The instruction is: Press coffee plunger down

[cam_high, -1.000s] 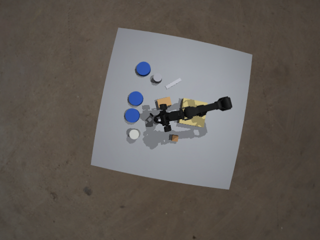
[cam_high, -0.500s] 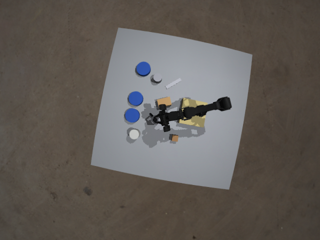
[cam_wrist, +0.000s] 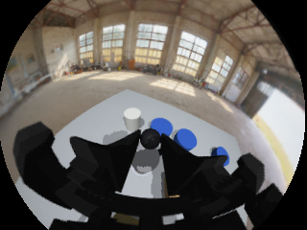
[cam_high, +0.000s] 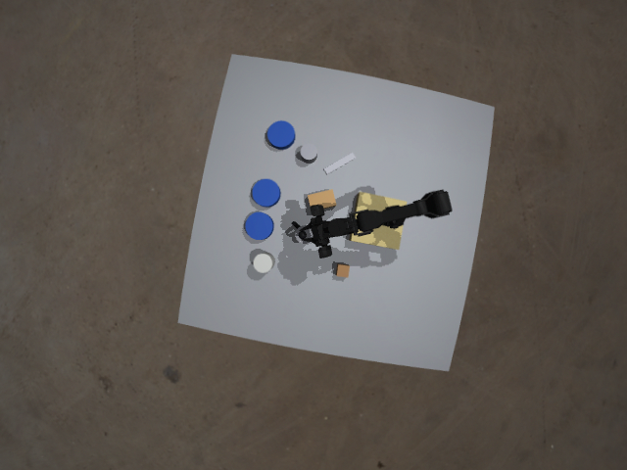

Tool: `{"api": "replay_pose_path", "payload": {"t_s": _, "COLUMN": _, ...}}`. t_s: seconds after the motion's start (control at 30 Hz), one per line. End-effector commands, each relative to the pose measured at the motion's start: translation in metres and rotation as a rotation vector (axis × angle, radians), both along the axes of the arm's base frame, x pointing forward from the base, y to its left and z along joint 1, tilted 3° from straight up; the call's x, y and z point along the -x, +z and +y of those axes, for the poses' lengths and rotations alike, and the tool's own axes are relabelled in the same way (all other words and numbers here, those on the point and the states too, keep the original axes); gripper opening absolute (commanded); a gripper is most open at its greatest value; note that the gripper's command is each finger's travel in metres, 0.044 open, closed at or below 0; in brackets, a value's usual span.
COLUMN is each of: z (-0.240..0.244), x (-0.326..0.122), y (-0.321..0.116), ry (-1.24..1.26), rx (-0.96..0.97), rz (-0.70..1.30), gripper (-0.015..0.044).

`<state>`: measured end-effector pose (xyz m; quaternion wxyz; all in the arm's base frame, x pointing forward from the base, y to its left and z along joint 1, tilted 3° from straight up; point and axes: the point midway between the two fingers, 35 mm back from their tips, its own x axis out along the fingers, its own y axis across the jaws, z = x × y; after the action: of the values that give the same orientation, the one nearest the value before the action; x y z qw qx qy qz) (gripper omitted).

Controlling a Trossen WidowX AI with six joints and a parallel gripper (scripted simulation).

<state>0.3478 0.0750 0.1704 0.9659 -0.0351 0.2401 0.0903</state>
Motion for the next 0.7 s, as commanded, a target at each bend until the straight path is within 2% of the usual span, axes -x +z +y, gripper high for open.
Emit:
{"api": "replay_pose_path", "payload": {"t_s": 0.0, "z": -0.001, "x": 0.003, "y": -0.026, "ry": 0.005, "rx": 0.016, "rz": 0.054, "gripper": 0.0119}}
{"api": "replay_pose_path", "payload": {"t_s": 0.67, "z": -0.001, "x": -0.004, "y": -0.056, "ry": 0.006, "rx": 0.016, "rz": 0.054, "gripper": 0.0119}}
